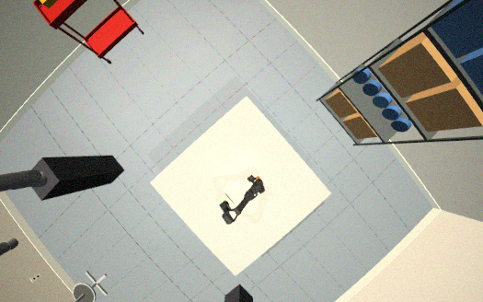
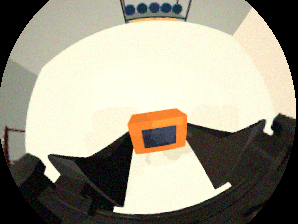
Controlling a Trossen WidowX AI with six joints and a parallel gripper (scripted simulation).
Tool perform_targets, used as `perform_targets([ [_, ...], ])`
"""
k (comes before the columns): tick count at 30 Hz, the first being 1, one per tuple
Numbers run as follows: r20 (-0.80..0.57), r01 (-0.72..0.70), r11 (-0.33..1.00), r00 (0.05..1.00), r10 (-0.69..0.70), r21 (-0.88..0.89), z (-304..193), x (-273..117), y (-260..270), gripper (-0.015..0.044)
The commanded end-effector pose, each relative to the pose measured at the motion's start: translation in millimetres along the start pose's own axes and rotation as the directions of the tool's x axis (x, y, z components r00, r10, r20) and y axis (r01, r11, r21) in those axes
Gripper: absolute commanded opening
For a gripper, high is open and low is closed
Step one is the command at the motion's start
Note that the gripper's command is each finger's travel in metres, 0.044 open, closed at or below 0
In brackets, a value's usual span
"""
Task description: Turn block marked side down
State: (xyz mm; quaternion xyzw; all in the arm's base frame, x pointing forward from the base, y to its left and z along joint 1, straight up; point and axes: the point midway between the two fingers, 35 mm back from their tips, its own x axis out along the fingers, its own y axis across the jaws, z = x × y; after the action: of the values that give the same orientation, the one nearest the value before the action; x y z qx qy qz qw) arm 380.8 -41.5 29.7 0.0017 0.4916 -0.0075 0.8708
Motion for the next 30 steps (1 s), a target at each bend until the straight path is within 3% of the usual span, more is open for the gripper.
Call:
perform_targets([
  [1,0.043,-0.004,1.0,0.999,0.004,-0.006,-3.0,-1.9,0.4,0.0],
  [30,0.42,-0.005,1.0,0.907,0.005,0.0,-11.0,36.7,-1.5,0.0],
])
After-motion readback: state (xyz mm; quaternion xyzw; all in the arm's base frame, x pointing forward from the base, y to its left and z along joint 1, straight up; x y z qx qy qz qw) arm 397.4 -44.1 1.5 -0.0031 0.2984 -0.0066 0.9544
